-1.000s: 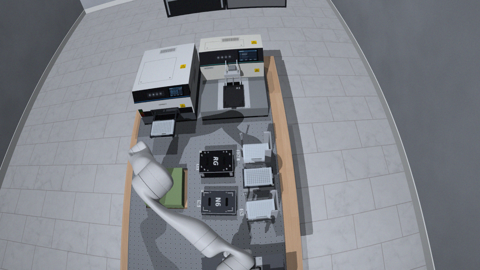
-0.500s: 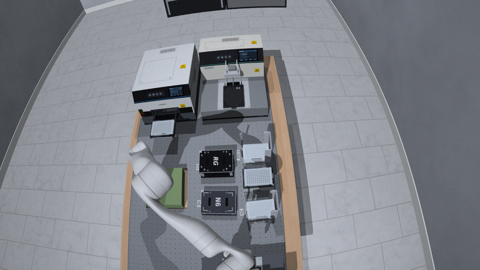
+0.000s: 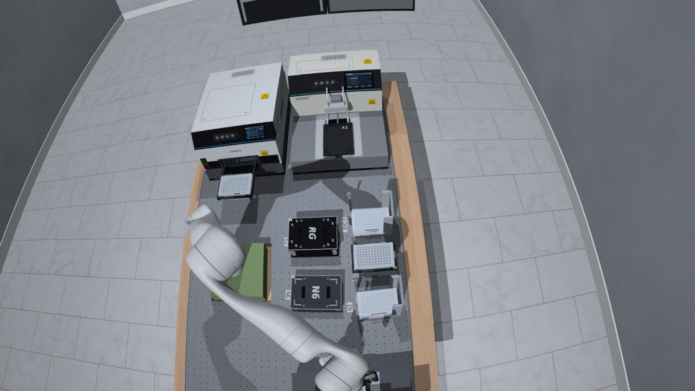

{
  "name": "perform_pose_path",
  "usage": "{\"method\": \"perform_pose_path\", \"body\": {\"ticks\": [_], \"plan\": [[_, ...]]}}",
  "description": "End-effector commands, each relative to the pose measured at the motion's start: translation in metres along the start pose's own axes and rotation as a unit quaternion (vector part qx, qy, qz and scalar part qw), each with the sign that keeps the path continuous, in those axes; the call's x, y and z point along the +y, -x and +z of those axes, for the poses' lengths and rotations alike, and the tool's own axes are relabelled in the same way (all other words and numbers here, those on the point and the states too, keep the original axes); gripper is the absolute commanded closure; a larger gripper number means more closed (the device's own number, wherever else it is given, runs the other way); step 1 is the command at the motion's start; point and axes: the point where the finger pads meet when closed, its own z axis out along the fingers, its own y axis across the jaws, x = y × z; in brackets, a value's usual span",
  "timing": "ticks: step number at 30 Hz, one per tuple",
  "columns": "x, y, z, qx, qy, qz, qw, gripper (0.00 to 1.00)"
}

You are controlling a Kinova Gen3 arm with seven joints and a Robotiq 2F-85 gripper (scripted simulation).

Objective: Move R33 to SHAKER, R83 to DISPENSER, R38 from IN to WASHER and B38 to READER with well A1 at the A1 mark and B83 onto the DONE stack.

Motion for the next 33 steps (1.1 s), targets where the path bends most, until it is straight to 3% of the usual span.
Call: {"method": "perform_pose_path", "body": {"ticks": [1, 6, 12, 23, 29, 33], "plan": [[0.003, -0.006, -0.005, -0.006, 0.002, -0.004, 1.0, 0.0], [0.009, -0.023, -0.005, -0.005, 0.004, -0.002, 1.0, 0.0], [0.011, -0.039, -0.005, -0.007, 0.001, -0.122, 0.992, 0.0], [0.024, -0.071, -0.005, -0.005, 0.004, -0.116, 0.993, 0.0], [0.026, -0.087, -0.005, -0.008, 0.0, -0.235, 0.972, 0.0], [0.031, -0.099, -0.005, -0.007, 0.001, -0.237, 0.971, 0.0]]}}
